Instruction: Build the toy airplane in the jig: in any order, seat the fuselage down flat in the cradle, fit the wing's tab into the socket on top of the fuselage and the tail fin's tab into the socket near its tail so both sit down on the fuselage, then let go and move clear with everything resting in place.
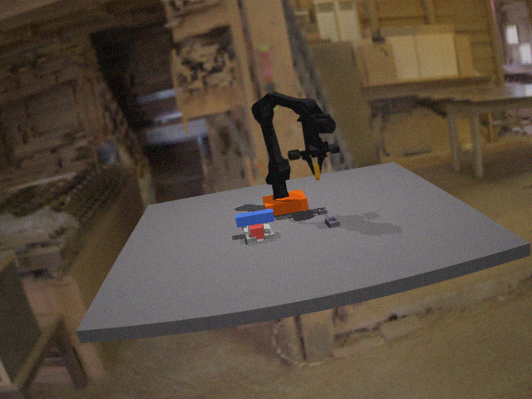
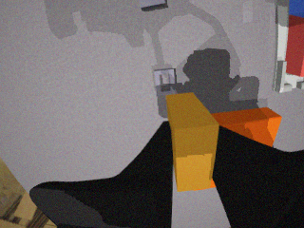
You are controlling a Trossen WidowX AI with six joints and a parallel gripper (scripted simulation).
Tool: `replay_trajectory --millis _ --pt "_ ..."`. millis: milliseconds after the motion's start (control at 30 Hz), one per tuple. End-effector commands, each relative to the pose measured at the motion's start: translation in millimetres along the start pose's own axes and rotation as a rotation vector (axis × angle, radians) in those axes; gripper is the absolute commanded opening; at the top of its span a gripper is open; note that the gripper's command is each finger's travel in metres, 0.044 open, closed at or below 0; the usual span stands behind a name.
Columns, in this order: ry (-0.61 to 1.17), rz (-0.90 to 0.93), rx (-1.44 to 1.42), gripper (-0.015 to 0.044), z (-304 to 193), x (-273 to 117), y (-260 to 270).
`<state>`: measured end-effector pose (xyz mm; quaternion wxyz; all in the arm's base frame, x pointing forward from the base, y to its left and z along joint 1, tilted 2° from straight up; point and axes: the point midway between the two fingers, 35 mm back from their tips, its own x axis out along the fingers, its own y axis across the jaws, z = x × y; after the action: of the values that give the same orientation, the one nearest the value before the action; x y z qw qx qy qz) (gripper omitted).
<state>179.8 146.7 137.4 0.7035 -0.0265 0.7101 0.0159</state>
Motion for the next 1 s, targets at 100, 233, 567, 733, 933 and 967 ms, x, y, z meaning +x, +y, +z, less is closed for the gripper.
replay_trajectory --millis 100,233,567,733,933,967 --pt "-0.002 0.008 0.009 0.0000 9 0 -14" --pt "-0.003 0.008 0.019 0.0000 16 2 -25" --pt "-0.007 0.001 0.055 0.0000 29 7 -54" --pt "-0.008 -0.006 0.077 0.0000 34 10 -69" --pt "-0.008 -0.010 0.088 0.0000 40 14 -88" --pt "-0.009 -0.010 0.088 0.0000 41 14 -90"
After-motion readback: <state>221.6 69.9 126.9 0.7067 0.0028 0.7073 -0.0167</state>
